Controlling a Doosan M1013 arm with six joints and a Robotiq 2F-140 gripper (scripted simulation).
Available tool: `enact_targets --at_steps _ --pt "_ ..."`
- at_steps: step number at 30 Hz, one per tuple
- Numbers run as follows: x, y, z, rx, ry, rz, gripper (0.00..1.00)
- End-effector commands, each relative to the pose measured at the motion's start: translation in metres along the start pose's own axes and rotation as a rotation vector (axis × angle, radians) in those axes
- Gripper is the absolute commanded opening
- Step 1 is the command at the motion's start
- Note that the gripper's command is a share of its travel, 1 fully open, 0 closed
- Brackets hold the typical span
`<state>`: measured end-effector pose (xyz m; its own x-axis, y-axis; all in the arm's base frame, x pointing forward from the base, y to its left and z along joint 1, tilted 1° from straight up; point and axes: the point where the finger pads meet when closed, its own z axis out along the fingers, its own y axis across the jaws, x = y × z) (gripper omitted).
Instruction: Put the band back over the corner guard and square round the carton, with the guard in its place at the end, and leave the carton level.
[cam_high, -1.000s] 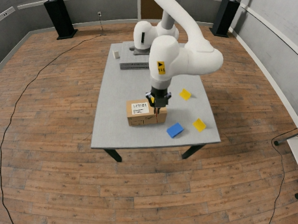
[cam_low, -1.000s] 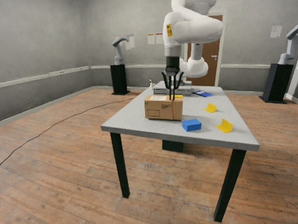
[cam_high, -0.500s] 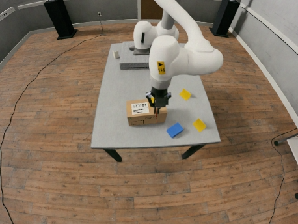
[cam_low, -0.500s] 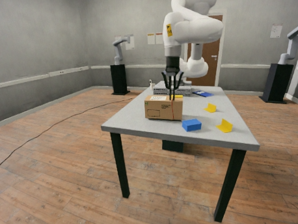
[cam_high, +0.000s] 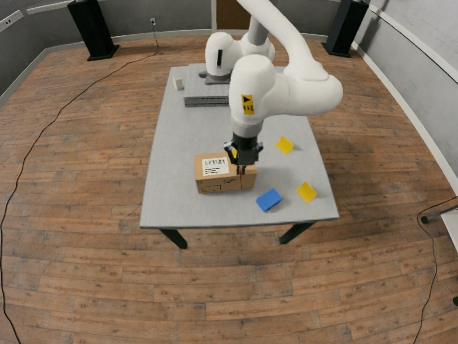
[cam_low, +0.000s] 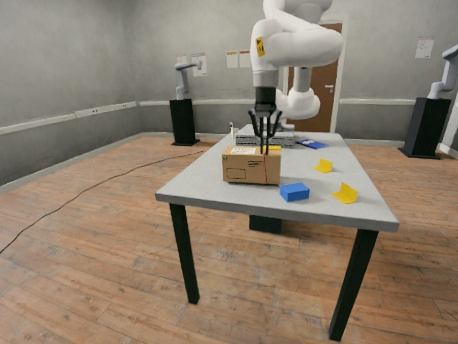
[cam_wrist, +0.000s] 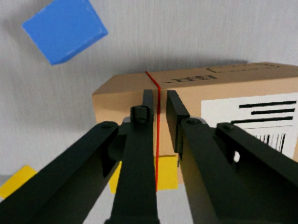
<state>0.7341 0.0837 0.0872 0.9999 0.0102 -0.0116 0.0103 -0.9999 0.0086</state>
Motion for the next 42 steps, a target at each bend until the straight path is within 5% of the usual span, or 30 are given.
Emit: enact_targets --at_steps 1,42 --pt "0.0005 -0.0001 -0.0009 0.001 0.002 0.0 0.18" --pt "0.0005 -0.0001 0.0035 0.001 0.002 0.0 0.18"
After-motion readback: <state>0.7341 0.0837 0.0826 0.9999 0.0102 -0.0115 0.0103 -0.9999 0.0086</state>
